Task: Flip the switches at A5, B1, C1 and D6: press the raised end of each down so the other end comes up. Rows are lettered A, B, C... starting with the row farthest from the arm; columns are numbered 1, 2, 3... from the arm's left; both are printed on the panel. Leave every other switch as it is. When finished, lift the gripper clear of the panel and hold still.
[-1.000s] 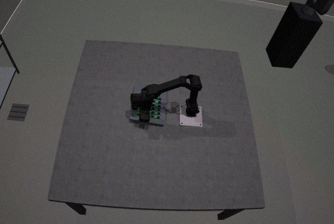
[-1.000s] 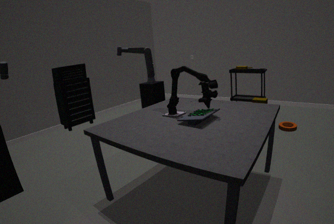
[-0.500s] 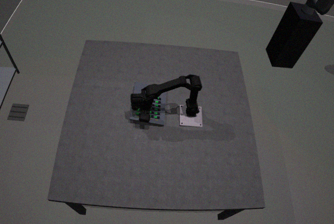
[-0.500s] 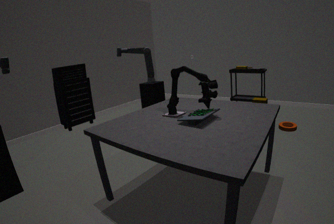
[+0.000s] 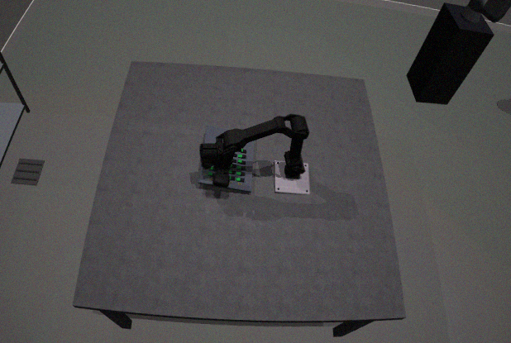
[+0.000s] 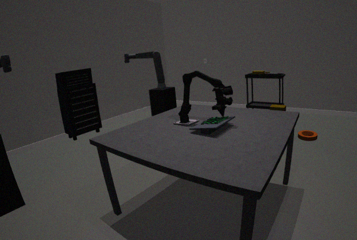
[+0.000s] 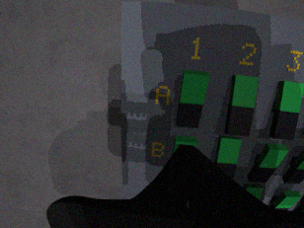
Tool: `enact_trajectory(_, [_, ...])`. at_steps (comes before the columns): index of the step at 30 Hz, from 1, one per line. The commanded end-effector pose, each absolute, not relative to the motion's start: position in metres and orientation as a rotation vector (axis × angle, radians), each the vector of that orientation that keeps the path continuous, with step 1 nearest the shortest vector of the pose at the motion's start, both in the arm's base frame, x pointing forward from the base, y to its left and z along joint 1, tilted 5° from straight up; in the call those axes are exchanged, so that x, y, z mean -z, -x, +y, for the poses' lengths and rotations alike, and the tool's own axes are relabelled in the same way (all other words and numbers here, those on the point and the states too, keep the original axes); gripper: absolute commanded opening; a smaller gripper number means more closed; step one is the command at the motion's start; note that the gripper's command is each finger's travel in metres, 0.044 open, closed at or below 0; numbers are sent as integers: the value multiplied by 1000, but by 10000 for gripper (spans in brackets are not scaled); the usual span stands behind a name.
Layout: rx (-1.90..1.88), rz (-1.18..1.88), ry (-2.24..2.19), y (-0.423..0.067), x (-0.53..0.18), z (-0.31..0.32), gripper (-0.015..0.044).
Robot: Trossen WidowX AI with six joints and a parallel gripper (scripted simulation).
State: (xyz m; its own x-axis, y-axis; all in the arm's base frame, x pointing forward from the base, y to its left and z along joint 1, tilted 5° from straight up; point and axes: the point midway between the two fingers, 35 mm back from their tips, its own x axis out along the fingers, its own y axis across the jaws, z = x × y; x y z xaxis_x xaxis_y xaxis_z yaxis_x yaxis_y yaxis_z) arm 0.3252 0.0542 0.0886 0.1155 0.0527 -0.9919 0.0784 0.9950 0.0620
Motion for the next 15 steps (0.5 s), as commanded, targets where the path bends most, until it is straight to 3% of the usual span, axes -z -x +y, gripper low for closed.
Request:
enact_trajectory(1, [21,1459,-110,-324,-87,54,0])
enact_trajectory(15, [21,1459,-110,-325,-85,54,0])
